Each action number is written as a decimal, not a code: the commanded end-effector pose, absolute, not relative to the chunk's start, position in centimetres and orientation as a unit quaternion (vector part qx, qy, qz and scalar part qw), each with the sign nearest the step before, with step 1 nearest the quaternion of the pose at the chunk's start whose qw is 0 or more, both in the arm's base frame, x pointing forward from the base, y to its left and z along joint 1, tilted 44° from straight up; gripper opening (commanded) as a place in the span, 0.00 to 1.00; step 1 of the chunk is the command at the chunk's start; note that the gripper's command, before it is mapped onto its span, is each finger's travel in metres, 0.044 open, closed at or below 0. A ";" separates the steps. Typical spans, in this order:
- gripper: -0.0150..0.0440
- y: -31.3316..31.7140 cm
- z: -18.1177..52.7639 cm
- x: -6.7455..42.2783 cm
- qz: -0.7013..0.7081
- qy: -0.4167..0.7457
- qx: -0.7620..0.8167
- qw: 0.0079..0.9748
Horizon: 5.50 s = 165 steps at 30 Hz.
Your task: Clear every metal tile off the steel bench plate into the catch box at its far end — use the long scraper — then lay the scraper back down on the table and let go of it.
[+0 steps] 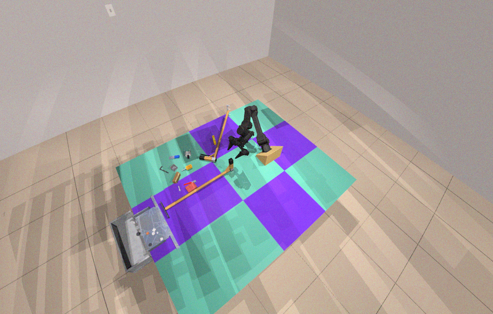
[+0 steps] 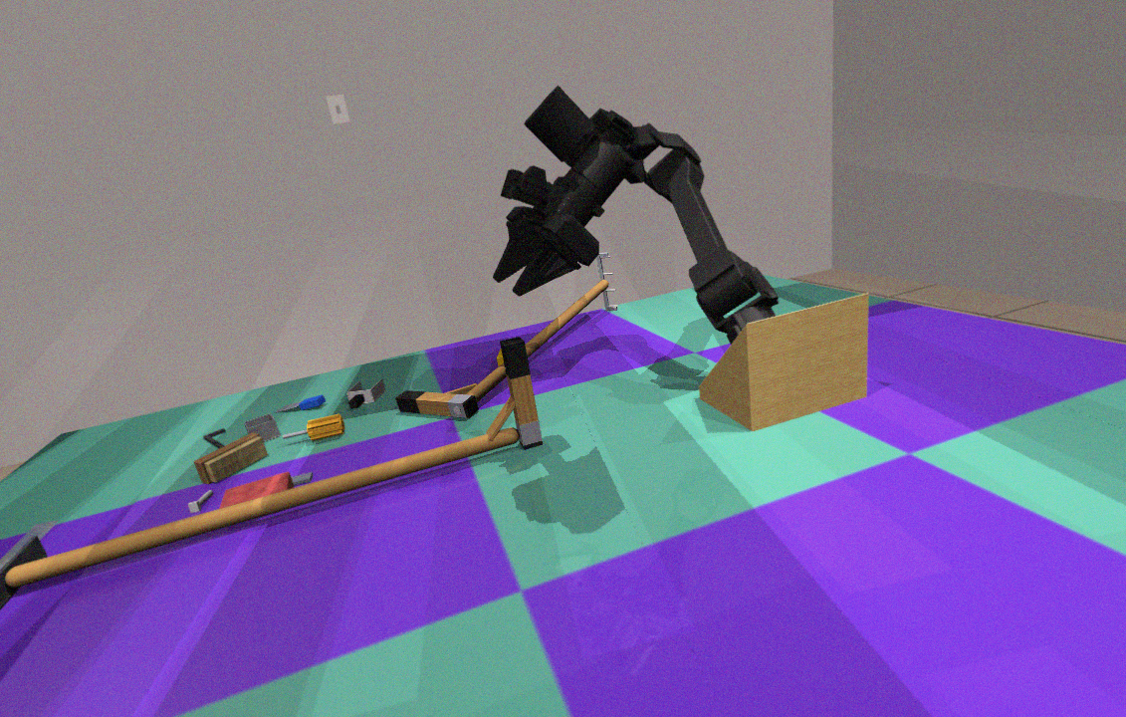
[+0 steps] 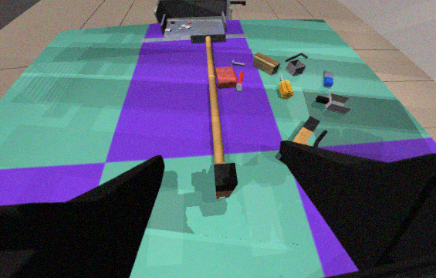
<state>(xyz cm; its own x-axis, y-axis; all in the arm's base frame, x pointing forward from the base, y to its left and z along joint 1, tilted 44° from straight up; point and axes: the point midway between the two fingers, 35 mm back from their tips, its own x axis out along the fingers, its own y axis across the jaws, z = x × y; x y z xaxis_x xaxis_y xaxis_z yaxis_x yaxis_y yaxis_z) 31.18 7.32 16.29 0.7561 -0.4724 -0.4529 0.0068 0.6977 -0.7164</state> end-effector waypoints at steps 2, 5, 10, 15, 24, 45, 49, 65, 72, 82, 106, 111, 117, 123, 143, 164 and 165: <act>1.00 5.4 14.5 31.0 -0.153 0.353 -0.352 0.853; 1.00 4.2 13.6 30.8 -0.162 0.372 -0.345 0.847; 1.00 2.3 12.0 30.3 -0.177 0.403 -0.331 0.835; 1.00 1.7 11.6 30.1 -0.181 0.413 -0.326 0.831; 1.00 3.7 13.3 29.7 -0.182 0.415 -0.323 0.831; 1.00 3.8 13.4 29.1 -0.184 0.414 -0.322 0.831; 1.00 3.0 12.6 29.0 -0.184 0.414 -0.323 0.831; 1.00 2.0 11.3 30.1 -0.184 0.416 -0.321 0.831; 1.00 1.4 10.7 30.8 -0.184 0.416 -0.320 0.831; 1.00 0.5 9.7 31.8 -0.184 0.416 -0.320 0.831; 0.96 -1.6 8.3 33.5 -0.188 0.410 -0.320 0.833; 0.73 -1.6 8.3 33.5 -0.188 0.410 -0.320 0.833; 0.47 -1.6 8.3 33.5 -0.188 0.410 -0.320 0.833; 0.37 -1.6 8.3 33.5 -0.188 0.410 -0.320 0.833; 0.25 -0.7 7.6 33.6 -0.186 0.412 -0.319 0.833; 0.25 1.4 5.8 33.6 -0.185 0.415 -0.317 0.832; 0.25 1.5 5.7 33.6 -0.185 0.416 -0.316 0.832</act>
<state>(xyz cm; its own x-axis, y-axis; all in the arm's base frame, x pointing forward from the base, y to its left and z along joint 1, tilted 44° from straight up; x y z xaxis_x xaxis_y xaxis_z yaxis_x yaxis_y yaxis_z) 33.53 0.87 5.94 0.5804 -0.5795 -0.5721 0.0501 0.7266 -0.6852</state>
